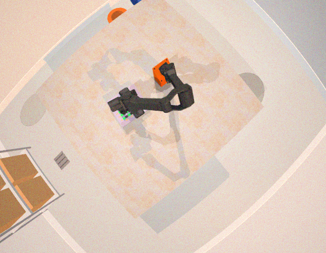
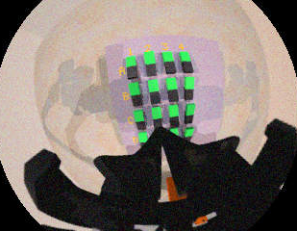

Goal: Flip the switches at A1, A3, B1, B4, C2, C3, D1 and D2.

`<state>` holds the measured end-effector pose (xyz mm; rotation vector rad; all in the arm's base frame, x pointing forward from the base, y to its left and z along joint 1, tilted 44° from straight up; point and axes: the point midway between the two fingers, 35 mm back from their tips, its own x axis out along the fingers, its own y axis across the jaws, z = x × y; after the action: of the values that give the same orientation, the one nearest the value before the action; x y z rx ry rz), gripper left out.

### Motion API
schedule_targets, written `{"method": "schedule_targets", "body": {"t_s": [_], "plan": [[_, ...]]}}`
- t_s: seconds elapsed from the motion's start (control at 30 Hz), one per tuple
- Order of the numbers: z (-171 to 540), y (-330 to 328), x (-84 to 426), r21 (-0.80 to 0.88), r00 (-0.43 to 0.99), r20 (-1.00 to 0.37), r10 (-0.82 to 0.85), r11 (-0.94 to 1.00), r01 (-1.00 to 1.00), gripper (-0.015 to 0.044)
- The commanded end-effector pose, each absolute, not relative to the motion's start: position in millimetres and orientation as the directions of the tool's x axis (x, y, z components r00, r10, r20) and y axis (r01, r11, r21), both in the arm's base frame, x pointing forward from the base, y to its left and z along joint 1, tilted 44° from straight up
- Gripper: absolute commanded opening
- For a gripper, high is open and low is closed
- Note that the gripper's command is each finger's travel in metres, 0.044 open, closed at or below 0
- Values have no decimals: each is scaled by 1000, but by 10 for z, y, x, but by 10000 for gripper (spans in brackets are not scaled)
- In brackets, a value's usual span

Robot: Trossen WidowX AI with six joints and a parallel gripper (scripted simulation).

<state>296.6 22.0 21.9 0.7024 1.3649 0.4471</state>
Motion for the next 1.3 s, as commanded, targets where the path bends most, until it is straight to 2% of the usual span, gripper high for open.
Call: {"method": "schedule_targets", "body": {"t_s": [0.0, 1.27], "plan": [[172, 269, 2973, 689, 171, -723, 669, 717, 111, 0], [120, 319, 2982, 689, 171, -723, 669, 716, 111, 0]]}}
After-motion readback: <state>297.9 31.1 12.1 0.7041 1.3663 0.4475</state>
